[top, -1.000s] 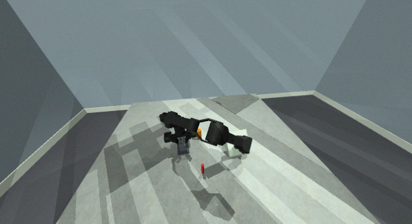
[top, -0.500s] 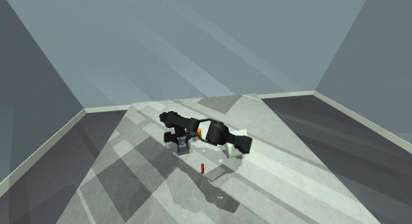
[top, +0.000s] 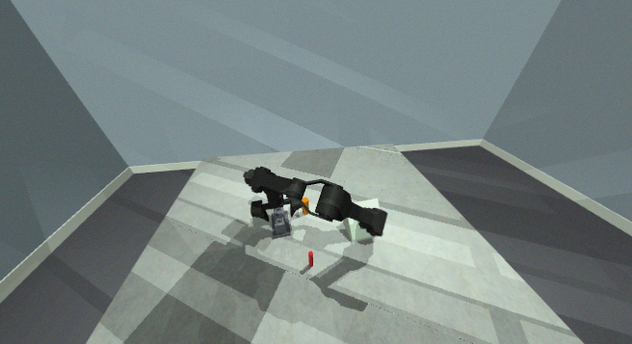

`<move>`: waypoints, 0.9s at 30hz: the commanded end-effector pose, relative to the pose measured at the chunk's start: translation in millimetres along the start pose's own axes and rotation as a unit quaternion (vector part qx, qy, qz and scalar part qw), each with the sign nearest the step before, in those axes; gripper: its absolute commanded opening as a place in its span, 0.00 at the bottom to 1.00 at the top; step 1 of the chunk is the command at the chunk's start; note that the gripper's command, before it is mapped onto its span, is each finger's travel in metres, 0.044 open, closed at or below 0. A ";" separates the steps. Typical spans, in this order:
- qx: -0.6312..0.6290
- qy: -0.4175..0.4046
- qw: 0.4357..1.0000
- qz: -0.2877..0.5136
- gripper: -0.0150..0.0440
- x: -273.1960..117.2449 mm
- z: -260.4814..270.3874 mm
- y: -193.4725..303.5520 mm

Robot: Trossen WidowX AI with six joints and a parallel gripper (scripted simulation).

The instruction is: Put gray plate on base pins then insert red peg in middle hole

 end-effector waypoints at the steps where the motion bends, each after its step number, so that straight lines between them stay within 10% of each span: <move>1: -0.002 -0.011 1.000 -0.008 1.00 -50.8 4.2 -5.5; 13: -0.007 -0.011 1.000 -0.006 1.00 -104.1 0.4 6.7; 27: -0.153 -0.008 0.988 -0.003 1.00 -103.2 -78.5 172.9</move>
Point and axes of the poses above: the point midway between the two fingers, 35 mm back from their tips, its own x axis out along the fingers, its own z axis across the jaws, y = z × x, the point moved 3 cm from there along -x, back along the fingers
